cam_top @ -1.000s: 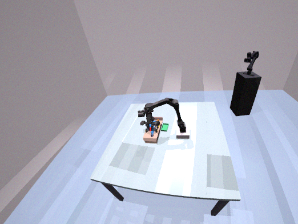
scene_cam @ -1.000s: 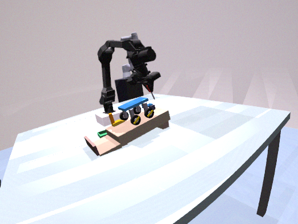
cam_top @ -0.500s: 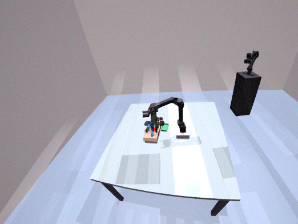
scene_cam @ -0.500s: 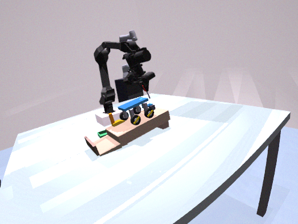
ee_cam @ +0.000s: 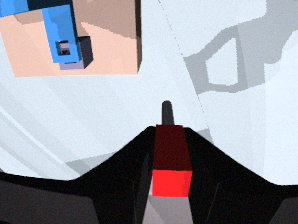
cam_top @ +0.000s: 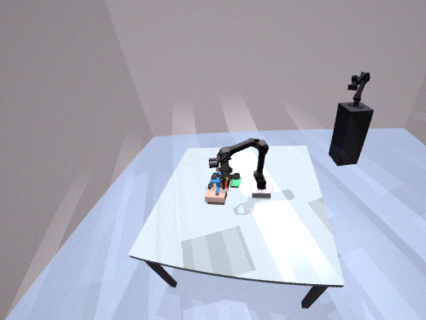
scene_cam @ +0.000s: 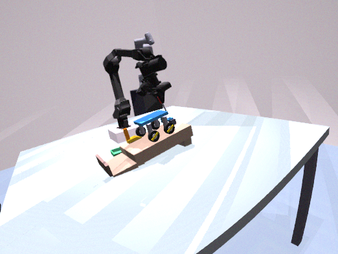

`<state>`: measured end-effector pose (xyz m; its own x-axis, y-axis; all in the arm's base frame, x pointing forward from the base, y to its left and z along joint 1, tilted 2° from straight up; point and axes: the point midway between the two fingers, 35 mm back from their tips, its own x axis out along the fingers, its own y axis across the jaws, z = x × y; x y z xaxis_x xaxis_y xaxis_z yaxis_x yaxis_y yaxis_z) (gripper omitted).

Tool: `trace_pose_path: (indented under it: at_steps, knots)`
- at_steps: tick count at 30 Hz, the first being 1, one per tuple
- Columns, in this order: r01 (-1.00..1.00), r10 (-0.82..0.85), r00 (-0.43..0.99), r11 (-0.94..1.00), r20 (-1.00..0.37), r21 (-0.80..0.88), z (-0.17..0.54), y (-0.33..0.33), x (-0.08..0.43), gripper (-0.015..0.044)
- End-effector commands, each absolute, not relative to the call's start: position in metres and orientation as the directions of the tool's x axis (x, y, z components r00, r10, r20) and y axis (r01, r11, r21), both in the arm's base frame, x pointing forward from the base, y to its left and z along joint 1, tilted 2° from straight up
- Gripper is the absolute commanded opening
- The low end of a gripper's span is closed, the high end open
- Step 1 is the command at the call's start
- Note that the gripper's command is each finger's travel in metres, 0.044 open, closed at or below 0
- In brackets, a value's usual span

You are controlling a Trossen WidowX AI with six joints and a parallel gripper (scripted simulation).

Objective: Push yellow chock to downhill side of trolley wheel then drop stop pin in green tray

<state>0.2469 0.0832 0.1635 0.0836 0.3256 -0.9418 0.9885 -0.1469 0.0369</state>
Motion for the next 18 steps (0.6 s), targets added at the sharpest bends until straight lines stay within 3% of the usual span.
trace_pose_path:
  at_steps: [1,18]
  knots:
    - [0.988,0.321,0.084,-0.149,-0.943,0.038,0.161,0.075,0.245,0.0]
    - [0.988,0.316,0.084,-0.149,-0.945,0.038,0.149,0.011,0.239,0.0]
